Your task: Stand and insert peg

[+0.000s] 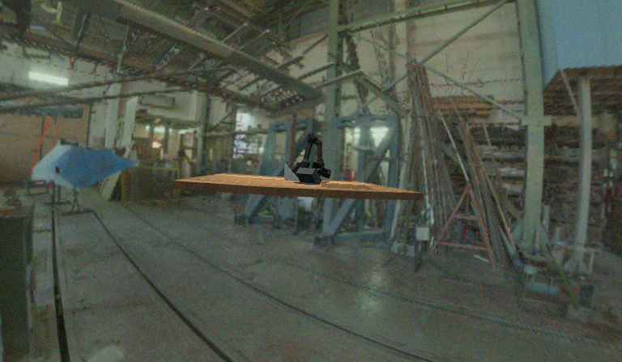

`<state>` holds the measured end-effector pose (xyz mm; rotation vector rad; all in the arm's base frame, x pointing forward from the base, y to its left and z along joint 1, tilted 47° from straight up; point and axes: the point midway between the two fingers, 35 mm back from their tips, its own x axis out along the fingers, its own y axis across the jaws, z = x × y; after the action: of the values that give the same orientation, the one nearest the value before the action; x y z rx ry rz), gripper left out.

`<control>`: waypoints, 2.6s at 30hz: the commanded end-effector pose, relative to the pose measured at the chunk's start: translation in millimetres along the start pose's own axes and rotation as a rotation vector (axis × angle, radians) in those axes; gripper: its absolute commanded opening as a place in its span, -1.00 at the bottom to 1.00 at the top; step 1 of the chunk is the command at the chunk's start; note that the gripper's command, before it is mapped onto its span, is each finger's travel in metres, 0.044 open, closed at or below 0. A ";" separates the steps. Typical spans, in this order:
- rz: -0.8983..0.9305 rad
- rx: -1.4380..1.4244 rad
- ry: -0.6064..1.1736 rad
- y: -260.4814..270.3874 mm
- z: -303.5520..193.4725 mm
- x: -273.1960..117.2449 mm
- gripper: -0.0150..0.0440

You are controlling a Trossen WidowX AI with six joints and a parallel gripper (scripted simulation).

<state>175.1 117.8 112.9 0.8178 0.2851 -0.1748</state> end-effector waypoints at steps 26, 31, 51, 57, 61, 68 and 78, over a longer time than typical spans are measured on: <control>0.000 0.000 0.000 0.0 0.0 0.0 1.00; -0.005 0.001 0.002 -0.1 0.8 0.7 1.00; -0.057 0.040 0.052 1.7 135.2 8.1 1.00; 0.000 -0.010 -0.005 4.3 160.7 -8.7 1.00; -0.002 -0.014 -0.001 4.2 160.3 -8.4 1.00; -0.086 -0.132 0.156 -1.0 145.5 0.5 1.00; -0.175 -0.244 0.378 -7.3 127.1 15.9 1.00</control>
<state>209.3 15.4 189.8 0.6091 0.6497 -0.1613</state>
